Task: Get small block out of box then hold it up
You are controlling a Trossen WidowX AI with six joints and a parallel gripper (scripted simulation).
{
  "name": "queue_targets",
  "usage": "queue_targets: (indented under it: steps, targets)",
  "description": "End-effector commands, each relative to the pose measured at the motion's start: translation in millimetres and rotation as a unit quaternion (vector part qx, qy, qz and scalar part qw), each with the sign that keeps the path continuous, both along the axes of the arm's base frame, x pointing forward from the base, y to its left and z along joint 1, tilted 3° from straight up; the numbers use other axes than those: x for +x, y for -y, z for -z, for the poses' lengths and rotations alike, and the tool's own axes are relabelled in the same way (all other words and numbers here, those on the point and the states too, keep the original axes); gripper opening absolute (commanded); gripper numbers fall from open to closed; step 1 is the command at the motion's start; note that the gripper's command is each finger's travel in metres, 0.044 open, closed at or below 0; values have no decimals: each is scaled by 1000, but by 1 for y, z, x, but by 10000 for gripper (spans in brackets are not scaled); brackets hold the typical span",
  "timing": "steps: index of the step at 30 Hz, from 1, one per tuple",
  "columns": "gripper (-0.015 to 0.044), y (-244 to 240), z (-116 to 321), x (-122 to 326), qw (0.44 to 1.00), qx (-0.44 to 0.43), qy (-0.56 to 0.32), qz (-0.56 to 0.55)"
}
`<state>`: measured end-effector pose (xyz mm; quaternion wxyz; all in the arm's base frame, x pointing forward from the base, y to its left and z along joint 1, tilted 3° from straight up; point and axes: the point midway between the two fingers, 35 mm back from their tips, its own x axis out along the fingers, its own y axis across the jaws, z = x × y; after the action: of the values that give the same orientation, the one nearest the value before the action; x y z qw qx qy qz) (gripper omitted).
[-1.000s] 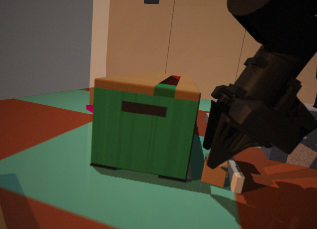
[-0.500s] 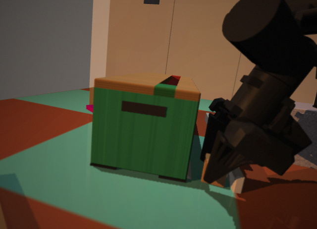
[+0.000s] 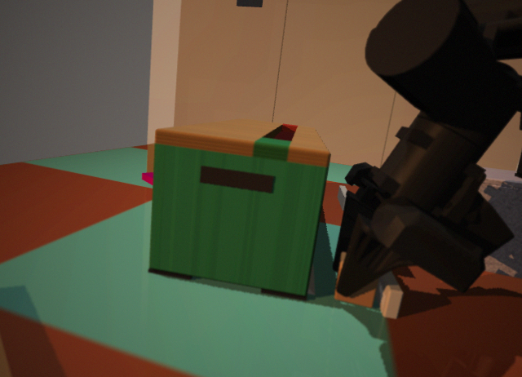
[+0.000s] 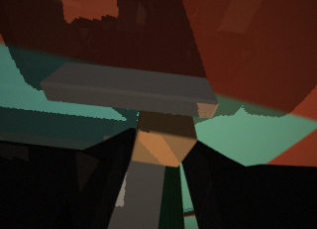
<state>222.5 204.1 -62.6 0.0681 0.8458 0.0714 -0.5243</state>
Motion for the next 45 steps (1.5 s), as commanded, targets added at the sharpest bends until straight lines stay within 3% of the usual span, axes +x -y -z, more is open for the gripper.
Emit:
queue_targets:
  steps: [1, 16, 45]
  targets:
    - [0, -4, -13, 2, 1000, 5, 3, -1]
    - [0, -3, -63, -1, 1000, 5, 4, -4]
    - [0, 50, -156, -8, 982, 9, 31, -184]
